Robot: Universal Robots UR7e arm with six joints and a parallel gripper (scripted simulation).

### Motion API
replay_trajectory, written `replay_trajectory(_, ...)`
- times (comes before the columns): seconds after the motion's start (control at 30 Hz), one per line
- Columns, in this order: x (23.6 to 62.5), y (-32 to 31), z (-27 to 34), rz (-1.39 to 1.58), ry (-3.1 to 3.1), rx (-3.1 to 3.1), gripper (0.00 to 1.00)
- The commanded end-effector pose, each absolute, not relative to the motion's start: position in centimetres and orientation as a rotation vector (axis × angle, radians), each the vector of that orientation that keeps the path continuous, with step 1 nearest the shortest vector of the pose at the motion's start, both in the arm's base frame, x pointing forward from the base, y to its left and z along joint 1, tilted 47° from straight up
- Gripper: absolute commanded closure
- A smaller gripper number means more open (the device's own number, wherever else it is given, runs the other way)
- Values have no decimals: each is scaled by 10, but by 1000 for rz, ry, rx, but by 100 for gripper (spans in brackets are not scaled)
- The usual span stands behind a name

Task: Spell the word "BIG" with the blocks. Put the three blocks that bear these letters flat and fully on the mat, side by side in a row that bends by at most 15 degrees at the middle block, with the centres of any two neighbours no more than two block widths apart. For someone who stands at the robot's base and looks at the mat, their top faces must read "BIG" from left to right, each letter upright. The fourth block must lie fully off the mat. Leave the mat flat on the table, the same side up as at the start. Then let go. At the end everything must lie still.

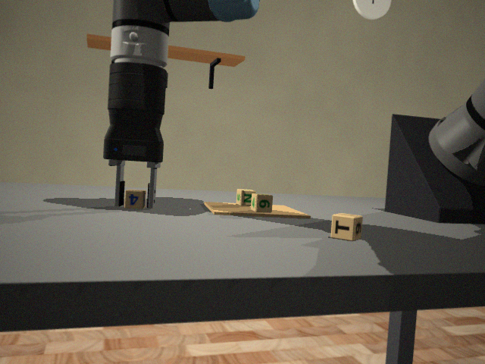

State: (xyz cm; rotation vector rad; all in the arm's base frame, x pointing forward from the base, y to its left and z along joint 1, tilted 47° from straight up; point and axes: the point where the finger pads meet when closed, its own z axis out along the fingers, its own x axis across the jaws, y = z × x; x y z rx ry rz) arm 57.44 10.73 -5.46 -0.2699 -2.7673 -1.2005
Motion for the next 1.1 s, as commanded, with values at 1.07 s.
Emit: replay_trajectory(1.07,574,108,-55,-1201,-2766,-270,51)
